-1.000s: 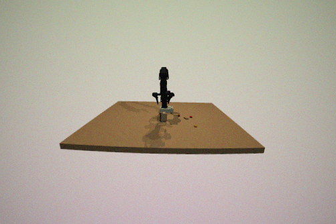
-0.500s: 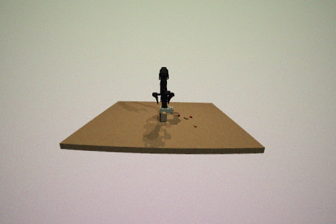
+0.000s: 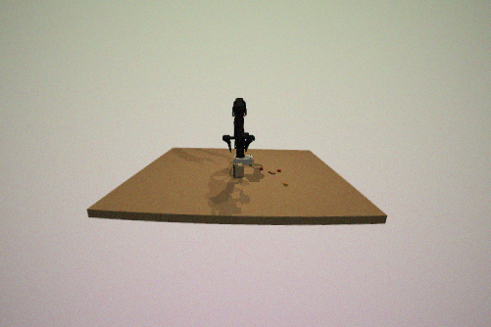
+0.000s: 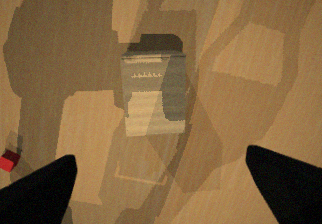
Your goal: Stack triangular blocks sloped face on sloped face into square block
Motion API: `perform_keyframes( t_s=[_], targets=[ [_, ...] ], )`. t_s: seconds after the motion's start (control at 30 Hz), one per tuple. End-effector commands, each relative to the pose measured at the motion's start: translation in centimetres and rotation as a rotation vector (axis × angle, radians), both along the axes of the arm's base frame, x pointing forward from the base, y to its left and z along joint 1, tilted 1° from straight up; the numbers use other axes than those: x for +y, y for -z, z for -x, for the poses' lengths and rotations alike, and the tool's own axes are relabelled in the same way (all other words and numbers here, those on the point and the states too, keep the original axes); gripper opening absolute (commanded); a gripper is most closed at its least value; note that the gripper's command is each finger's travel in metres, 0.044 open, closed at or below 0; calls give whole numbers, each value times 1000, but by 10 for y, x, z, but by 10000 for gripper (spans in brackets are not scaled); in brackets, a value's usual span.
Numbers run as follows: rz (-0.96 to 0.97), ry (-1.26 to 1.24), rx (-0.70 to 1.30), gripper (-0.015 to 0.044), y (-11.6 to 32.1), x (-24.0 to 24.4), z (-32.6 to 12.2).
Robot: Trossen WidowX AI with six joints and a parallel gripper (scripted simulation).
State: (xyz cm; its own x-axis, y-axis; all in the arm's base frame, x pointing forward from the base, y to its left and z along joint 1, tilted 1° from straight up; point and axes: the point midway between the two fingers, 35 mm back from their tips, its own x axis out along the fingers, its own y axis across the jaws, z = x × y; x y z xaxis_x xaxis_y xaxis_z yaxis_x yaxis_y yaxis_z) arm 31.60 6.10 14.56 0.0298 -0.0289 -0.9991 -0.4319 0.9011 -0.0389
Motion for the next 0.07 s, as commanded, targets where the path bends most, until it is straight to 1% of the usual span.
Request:
perform_keyframes(
  t_s=[0.0, 0.03],
  targets=[
    [-1, 0, -2, 440, 0, 0, 0],
    [-1, 0, -2, 440, 0, 0, 0]
  ],
)
